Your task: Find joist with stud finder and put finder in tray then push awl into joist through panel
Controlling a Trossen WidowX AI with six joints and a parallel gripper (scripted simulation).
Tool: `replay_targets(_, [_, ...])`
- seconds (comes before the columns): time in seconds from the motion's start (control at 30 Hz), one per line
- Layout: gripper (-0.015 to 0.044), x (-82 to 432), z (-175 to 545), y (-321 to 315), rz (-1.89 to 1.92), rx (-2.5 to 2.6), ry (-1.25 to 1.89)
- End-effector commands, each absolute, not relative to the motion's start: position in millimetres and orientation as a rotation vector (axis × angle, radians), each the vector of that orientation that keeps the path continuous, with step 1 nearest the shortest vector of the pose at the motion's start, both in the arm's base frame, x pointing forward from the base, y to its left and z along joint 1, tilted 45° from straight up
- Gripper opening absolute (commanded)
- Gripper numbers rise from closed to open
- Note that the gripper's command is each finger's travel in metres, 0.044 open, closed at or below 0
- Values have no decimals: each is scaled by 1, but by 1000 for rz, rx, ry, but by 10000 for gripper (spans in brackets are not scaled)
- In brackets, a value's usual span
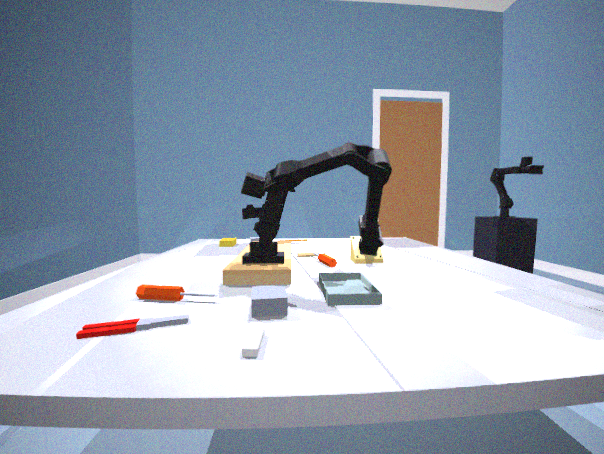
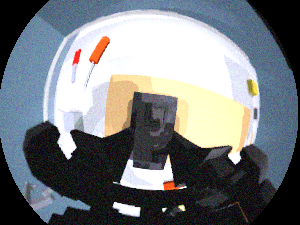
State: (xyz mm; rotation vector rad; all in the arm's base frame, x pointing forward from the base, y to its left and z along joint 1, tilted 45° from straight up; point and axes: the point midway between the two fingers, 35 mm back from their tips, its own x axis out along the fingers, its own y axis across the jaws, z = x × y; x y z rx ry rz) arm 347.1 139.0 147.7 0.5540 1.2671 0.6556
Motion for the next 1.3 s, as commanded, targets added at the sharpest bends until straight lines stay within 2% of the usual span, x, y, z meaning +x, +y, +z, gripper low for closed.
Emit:
replay_targets(0.0, [0,349,138,130,651,554,1269])
replay_targets(1.27, [0,364,59,50,648,550,1269])
